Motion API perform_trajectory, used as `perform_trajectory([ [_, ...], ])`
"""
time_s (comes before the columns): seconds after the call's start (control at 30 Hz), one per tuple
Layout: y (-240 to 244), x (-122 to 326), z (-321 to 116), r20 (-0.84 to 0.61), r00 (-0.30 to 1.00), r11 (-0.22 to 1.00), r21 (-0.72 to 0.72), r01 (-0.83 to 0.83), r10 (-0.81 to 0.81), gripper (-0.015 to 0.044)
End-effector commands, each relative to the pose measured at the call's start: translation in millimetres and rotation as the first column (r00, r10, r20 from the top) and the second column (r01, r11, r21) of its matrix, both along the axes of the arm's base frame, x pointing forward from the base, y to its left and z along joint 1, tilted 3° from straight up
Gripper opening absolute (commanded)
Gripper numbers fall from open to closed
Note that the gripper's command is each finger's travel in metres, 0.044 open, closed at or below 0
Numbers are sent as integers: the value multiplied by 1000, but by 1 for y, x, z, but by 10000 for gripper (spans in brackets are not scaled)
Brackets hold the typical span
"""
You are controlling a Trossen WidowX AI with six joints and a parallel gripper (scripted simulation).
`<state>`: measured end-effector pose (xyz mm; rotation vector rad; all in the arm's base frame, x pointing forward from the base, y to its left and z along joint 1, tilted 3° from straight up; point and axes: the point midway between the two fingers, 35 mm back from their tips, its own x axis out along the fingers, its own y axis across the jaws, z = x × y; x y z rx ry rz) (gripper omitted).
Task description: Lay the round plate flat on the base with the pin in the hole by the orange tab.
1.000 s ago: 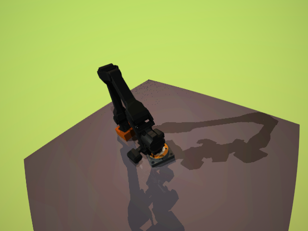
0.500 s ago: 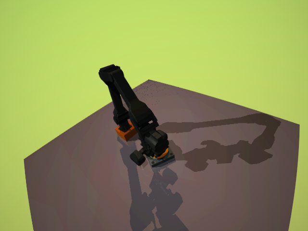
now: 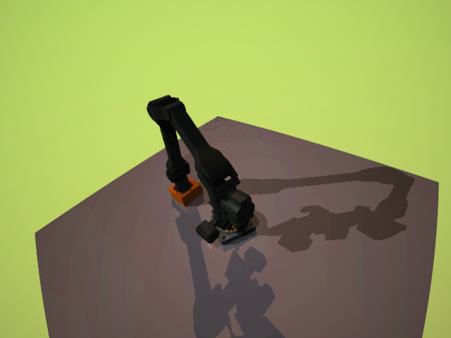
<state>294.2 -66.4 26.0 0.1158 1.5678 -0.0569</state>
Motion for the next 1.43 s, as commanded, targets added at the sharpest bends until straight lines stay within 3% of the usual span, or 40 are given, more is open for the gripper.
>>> perform_trajectory([
  [0.0, 4, 4, -2, -9, 1000, 1000, 5, -1, 1, 0],
  [0.47, 11, 12, -3, -8, 1000, 1000, 5, -1, 1, 0],
  [0.77, 8, 8, 40, -8, 1000, 1000, 5, -1, 1, 0],
  [1.4, 8, 8, 34, -14, 1000, 1000, 2, 1, -1, 0],
])
